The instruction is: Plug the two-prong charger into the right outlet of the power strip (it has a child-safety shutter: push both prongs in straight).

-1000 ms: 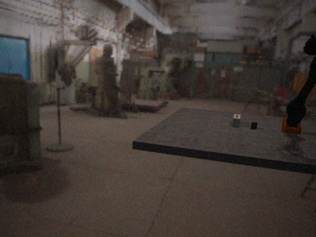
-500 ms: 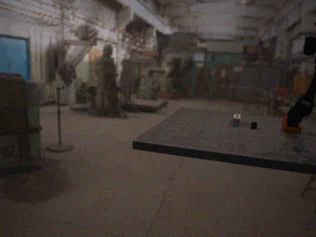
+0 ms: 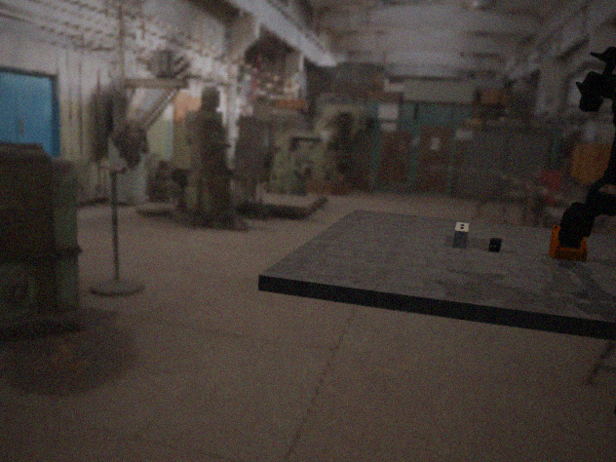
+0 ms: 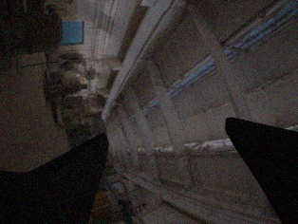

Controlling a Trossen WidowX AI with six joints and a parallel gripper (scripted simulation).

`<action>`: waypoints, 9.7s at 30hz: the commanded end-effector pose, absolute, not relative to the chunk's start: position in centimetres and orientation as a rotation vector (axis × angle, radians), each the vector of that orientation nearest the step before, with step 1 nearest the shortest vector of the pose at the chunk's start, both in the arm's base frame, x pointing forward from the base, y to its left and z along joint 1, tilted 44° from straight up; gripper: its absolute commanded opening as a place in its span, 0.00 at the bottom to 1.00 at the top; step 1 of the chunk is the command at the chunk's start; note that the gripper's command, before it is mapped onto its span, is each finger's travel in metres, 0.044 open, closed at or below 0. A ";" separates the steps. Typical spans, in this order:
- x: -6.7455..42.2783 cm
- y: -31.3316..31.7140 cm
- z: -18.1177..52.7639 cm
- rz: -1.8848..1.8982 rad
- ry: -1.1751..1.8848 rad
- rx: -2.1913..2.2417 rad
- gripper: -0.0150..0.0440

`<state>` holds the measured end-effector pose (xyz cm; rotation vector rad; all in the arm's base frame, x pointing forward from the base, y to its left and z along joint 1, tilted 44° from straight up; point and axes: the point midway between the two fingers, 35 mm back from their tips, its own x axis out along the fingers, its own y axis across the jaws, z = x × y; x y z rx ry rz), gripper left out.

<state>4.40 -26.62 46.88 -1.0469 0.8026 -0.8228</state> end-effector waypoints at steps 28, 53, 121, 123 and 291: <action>14.8 -30.5 31.4 -0.231 0.802 -0.822 1.00; 23.2 -24.7 18.8 0.310 0.818 -0.676 1.00; 23.8 -2.4 1.6 1.311 0.904 -0.424 1.00; 23.9 -2.2 1.4 1.311 0.904 -0.424 1.00; 25.5 -8.9 -9.0 0.569 1.563 0.627 0.25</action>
